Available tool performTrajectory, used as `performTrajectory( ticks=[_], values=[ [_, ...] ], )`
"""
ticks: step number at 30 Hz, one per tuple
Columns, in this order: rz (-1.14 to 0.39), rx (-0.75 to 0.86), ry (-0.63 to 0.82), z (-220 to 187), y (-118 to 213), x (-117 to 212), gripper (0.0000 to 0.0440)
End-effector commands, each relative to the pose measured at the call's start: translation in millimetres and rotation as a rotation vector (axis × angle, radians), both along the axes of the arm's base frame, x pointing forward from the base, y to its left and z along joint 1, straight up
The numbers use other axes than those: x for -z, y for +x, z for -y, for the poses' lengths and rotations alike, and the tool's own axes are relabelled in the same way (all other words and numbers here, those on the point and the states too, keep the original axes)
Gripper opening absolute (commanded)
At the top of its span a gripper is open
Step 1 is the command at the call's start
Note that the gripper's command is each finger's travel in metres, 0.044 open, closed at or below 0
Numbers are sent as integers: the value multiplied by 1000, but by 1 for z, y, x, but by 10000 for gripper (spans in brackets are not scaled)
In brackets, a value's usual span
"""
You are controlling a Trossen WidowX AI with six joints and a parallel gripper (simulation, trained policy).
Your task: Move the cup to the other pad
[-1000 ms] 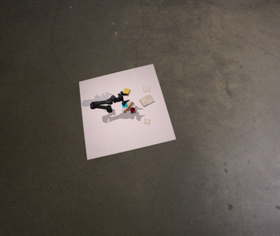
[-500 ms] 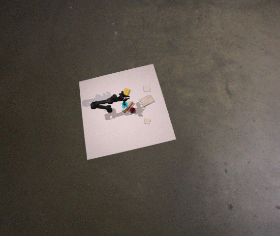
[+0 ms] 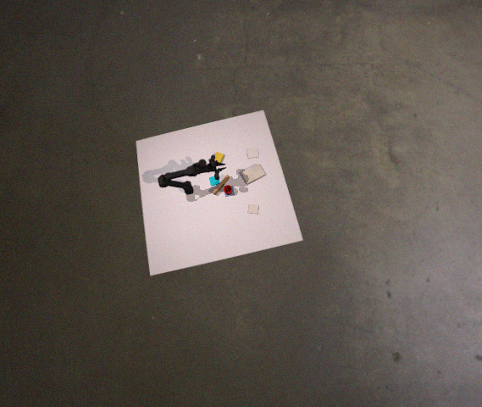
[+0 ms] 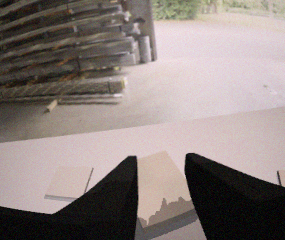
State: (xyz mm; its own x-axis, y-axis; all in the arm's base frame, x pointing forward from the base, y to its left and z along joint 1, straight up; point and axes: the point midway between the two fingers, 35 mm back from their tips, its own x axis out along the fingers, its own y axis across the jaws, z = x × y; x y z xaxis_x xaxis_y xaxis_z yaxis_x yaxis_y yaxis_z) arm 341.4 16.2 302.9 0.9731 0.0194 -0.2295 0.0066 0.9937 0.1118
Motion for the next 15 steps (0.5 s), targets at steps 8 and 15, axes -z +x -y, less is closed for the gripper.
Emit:
performTrajectory(
  ticks=[8, 15],
  values=[
    [-160, -13, 52, -13, 11, 15, 127],
    [-268, -5, 75, -19, 16, 25, 122]
  ],
)
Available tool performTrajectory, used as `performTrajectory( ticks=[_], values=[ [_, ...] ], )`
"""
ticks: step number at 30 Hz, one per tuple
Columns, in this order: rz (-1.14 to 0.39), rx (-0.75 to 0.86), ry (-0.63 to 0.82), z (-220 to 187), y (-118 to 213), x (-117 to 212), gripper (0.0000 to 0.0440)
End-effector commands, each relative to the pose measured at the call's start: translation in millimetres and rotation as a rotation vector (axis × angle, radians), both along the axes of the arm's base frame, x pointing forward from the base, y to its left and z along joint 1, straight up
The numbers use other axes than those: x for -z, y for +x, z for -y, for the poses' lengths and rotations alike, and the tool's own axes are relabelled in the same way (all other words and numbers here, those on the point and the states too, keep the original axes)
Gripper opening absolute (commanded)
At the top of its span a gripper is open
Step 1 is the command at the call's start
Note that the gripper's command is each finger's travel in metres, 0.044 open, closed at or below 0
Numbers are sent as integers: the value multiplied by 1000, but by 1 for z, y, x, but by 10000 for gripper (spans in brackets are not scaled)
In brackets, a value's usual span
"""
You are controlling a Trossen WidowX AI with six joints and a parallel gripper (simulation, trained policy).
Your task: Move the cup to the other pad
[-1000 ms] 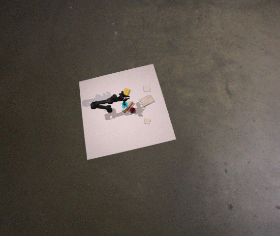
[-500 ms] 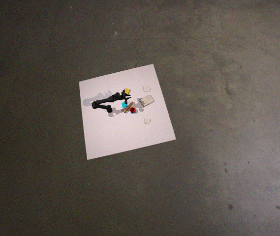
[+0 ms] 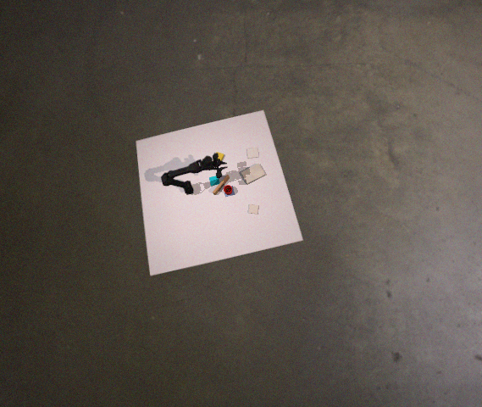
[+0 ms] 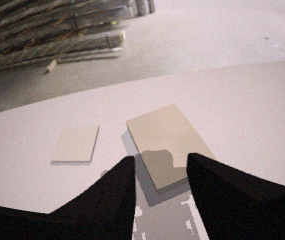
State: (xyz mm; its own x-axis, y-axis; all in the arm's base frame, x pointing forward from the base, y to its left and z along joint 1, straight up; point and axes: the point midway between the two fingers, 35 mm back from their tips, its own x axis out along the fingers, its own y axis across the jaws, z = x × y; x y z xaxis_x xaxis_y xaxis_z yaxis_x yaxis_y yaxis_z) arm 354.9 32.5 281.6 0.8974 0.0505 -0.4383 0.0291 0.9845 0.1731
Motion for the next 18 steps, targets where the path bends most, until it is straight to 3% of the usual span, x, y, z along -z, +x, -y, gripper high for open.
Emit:
performTrajectory(
  ticks=[1, 18],
  values=[
    [-59, 6, 11, -3, 3, 6, 120],
    [-335, 21, 1, -9, 8, 34, 88]
  ],
)
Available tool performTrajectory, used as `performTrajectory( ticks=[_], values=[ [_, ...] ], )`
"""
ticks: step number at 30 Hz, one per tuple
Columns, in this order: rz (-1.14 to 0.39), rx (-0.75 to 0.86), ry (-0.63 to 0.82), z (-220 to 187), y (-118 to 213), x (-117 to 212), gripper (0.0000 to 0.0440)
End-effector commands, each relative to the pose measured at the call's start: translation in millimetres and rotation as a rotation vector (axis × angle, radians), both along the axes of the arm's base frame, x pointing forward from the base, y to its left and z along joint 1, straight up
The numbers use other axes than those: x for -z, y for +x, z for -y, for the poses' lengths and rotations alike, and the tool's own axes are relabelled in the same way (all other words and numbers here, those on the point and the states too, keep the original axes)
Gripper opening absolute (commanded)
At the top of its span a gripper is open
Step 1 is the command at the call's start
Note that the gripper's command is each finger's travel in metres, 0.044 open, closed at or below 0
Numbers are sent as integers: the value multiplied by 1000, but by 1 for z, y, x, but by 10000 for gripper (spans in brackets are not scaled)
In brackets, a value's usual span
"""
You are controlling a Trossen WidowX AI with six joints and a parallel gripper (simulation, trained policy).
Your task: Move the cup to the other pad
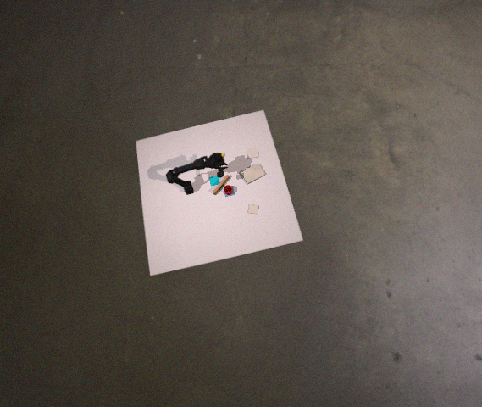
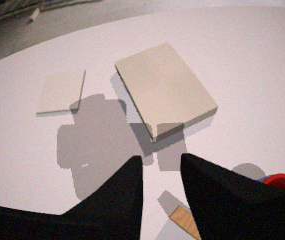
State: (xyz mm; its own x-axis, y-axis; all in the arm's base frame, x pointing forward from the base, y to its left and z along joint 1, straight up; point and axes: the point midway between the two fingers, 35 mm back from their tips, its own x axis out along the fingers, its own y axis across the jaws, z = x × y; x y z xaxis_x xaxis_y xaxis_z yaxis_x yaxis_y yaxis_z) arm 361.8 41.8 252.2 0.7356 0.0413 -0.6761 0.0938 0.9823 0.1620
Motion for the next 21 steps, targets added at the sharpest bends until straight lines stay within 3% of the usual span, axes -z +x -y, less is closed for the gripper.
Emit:
performTrajectory(
  ticks=[1, 21],
  values=[
    [-62, 5, -9, 0, 1, 7, 87],
    [-378, -11, -98, 14, -5, 40, 117]
  ],
)
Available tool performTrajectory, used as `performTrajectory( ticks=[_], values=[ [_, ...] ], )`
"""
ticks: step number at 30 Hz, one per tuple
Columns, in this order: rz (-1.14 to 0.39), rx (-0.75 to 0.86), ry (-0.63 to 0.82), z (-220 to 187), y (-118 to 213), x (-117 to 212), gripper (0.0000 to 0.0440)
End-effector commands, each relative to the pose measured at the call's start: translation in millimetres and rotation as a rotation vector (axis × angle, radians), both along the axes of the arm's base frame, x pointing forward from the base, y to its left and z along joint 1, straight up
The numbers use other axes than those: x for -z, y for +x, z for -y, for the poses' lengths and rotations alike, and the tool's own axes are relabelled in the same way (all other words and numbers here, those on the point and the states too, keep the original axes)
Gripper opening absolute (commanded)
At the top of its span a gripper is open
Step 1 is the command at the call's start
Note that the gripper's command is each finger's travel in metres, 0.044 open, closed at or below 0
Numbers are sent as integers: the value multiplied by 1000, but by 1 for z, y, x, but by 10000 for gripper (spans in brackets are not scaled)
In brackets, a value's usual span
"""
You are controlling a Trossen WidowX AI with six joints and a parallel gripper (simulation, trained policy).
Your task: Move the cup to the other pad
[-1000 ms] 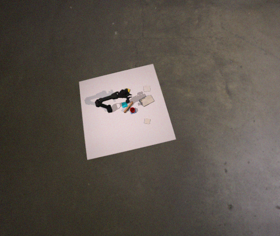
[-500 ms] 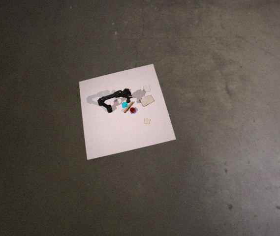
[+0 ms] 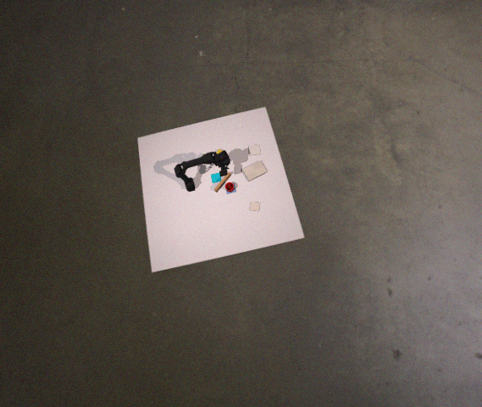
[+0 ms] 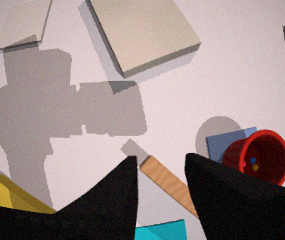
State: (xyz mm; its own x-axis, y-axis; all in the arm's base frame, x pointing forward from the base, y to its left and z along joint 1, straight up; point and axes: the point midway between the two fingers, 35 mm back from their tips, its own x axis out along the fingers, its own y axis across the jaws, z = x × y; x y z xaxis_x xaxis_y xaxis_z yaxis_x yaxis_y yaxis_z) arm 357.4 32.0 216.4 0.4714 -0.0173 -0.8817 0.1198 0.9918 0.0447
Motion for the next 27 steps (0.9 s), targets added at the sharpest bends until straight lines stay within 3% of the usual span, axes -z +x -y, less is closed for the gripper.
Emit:
performTrajectory(
  ticks=[1, 27],
  values=[
    [-58, -5, -21, 6, -1, 6, 118],
    [-414, -95, -113, 53, -16, 45, 108]
  ],
)
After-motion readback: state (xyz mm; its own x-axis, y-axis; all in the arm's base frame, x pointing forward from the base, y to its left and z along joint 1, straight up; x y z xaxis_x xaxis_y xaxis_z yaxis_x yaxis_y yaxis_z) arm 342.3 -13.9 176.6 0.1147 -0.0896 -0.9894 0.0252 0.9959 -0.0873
